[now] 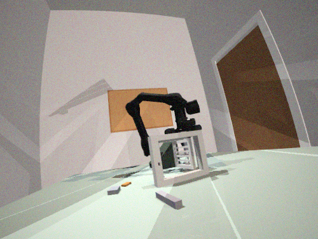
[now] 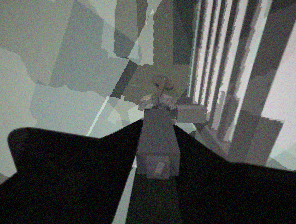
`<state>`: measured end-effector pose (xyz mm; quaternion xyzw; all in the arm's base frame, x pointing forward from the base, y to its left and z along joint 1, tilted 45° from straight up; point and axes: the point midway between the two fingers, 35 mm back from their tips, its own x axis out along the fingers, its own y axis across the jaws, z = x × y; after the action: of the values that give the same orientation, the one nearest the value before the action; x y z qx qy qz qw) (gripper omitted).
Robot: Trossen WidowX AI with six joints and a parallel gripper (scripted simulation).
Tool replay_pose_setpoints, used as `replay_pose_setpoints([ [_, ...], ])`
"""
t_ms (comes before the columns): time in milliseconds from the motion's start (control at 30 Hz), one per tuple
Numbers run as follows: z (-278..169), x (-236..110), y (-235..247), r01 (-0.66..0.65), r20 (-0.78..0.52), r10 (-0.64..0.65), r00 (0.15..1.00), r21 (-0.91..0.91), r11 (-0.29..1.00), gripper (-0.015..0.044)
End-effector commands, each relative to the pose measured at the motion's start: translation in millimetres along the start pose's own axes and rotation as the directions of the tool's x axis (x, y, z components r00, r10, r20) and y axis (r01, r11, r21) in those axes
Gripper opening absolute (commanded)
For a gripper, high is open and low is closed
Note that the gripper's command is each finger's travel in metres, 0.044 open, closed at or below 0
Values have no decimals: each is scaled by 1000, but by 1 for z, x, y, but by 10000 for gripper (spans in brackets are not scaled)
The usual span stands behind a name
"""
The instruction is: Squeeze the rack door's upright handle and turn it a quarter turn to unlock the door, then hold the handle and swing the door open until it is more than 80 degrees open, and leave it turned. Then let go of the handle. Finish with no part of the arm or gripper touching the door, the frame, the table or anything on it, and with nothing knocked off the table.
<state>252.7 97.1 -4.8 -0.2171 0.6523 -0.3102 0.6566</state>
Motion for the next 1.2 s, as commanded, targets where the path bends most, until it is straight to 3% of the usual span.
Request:
replay_pose_setpoints([
  [0, 0, 1, 1, 1, -3, -1, 1000, 16, 1000, 17],
  [167, 0, 1, 1, 1, -3, -1, 1000, 16, 1000, 17],
  [533, 0, 1, 1, 1, -3, -1, 1000, 16, 1000, 289],
  [1167, 2, -23, 3, -2, -1, 2, 1000, 15, 1000, 289],
])
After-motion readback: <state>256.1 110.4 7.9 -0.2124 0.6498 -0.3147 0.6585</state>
